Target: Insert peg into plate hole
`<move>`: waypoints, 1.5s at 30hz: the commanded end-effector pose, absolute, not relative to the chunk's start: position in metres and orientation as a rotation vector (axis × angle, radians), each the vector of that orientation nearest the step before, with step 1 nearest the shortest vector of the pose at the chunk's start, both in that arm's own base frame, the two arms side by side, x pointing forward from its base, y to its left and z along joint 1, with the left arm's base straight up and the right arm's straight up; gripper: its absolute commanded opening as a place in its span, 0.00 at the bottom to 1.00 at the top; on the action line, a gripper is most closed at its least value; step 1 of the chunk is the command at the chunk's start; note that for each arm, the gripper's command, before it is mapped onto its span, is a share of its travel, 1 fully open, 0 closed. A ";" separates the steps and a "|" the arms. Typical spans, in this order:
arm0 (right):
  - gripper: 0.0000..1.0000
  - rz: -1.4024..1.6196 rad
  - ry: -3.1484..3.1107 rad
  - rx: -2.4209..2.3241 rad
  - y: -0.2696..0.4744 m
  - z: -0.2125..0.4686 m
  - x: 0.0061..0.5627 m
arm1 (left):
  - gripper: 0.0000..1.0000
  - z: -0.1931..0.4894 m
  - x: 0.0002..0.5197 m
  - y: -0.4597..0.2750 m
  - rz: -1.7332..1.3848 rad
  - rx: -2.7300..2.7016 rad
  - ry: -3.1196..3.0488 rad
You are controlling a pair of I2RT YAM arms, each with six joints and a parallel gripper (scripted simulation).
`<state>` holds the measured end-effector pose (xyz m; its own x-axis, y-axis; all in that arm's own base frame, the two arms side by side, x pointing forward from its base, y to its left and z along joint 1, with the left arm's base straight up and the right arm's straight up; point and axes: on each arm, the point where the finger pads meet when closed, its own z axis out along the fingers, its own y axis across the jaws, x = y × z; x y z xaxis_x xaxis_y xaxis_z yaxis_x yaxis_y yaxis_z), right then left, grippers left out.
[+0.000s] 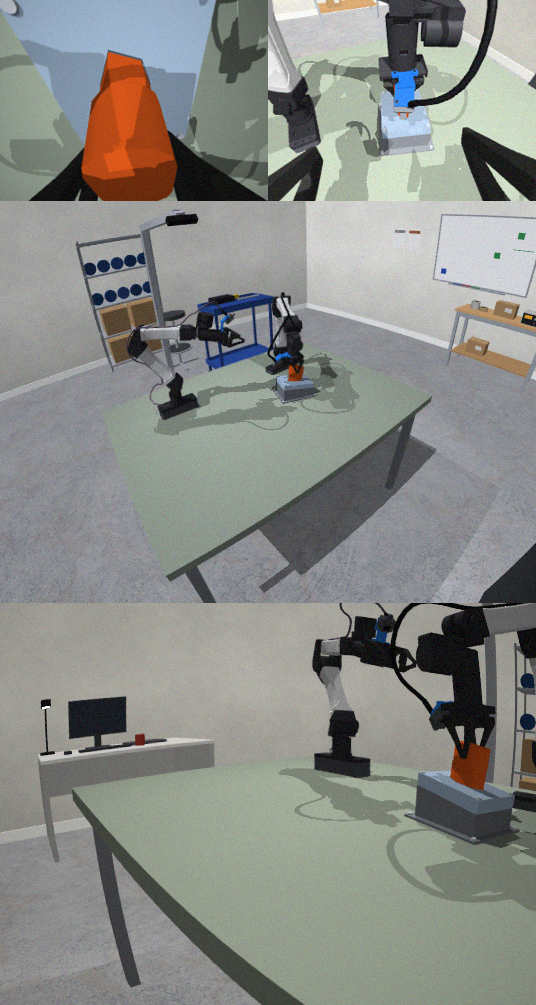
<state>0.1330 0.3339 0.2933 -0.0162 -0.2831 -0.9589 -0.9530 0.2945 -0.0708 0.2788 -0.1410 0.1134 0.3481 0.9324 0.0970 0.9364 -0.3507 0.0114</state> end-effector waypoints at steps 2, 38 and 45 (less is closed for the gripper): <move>1.00 0.818 1.482 -1.163 0.332 0.310 0.133 | 0.39 0.119 0.283 -0.144 -0.178 -2.566 -1.782; 1.00 0.818 1.482 -1.163 0.332 0.310 0.133 | 0.39 0.092 0.282 -0.147 -0.163 -2.549 -1.772; 1.00 0.818 1.482 -1.163 0.332 0.310 0.133 | 0.50 0.098 0.283 -0.146 -0.156 -2.549 -1.762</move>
<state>0.1330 0.3339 0.2933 -0.0162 -0.2831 -0.9589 -0.9530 0.2945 -0.0708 0.2781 -0.1435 0.0927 0.3485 0.9320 0.0994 0.9361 -0.3516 0.0142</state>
